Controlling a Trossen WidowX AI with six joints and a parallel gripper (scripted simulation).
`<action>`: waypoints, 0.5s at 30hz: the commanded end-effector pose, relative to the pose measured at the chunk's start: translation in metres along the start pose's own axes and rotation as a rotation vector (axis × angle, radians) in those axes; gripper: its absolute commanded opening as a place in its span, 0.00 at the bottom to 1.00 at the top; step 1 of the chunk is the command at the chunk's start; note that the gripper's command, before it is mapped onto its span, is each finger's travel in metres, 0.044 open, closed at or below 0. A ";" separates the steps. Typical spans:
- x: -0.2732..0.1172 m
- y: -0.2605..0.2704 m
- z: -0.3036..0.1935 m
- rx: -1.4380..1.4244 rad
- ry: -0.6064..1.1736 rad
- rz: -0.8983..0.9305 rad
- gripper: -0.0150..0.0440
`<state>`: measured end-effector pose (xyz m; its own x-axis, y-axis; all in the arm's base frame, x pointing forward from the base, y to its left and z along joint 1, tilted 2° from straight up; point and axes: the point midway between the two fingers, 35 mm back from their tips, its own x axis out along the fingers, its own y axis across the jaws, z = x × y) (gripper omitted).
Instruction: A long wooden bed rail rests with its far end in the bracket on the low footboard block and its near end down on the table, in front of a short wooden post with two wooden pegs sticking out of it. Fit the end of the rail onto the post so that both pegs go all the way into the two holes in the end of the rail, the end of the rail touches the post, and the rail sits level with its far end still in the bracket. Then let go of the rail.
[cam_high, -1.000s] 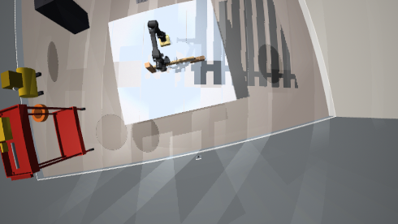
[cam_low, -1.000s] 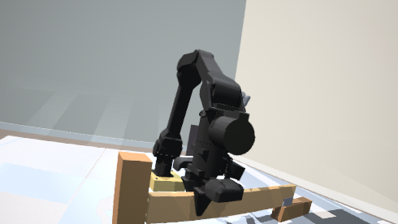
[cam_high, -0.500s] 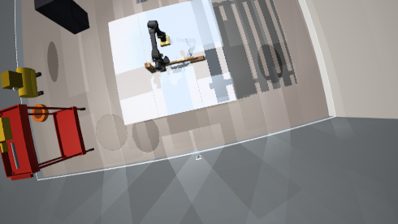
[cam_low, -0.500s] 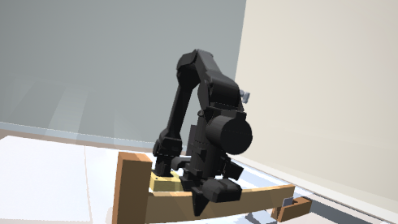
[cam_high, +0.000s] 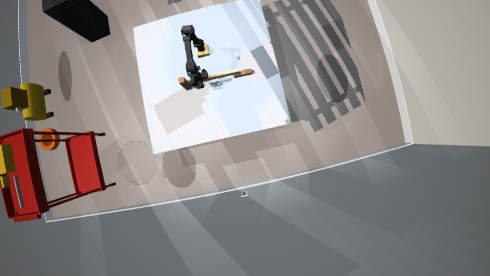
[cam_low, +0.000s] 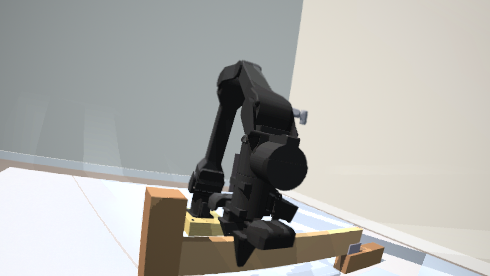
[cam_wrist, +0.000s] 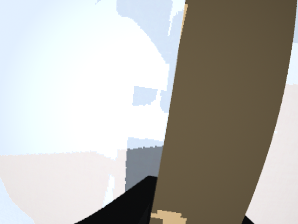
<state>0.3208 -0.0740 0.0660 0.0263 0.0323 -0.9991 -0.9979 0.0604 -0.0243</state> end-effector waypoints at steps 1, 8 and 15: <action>-0.002 -0.002 -0.002 -0.002 0.001 -0.007 0.25; 0.000 0.000 0.000 -0.001 -0.002 0.001 0.30; 0.000 0.000 0.000 -0.001 -0.002 0.001 0.61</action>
<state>0.3208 -0.0743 0.0660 0.0263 0.0348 -0.9990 -0.9980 0.0591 -0.0242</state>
